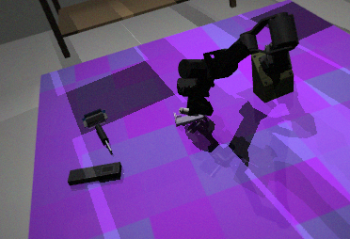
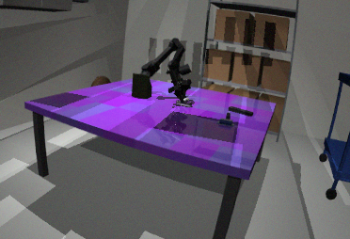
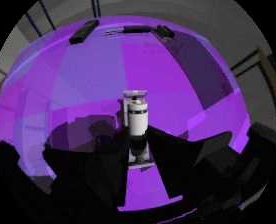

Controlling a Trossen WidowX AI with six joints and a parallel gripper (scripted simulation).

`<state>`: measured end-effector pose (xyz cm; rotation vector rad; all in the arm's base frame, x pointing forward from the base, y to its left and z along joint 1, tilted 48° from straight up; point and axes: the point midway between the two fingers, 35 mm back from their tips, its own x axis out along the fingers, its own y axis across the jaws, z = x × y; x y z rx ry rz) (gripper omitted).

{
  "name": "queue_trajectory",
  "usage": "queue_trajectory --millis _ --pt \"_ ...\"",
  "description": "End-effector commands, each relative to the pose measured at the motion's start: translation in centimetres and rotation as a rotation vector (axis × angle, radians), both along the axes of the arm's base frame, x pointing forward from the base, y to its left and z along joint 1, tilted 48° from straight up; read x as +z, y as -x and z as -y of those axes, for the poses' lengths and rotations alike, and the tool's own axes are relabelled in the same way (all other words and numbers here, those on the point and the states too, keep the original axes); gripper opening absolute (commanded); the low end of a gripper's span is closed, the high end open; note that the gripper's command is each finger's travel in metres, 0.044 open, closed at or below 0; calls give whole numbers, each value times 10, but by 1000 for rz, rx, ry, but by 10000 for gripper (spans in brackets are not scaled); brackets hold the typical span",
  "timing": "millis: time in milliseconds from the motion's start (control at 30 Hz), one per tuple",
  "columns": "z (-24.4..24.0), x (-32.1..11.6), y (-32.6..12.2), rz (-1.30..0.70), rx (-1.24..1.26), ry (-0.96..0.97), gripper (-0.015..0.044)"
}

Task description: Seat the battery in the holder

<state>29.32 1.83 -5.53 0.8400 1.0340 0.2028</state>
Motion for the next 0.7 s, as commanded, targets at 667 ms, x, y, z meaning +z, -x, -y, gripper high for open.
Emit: queue_trajectory --millis 667 --pt "1 -9 -1 -77 54 4 66"
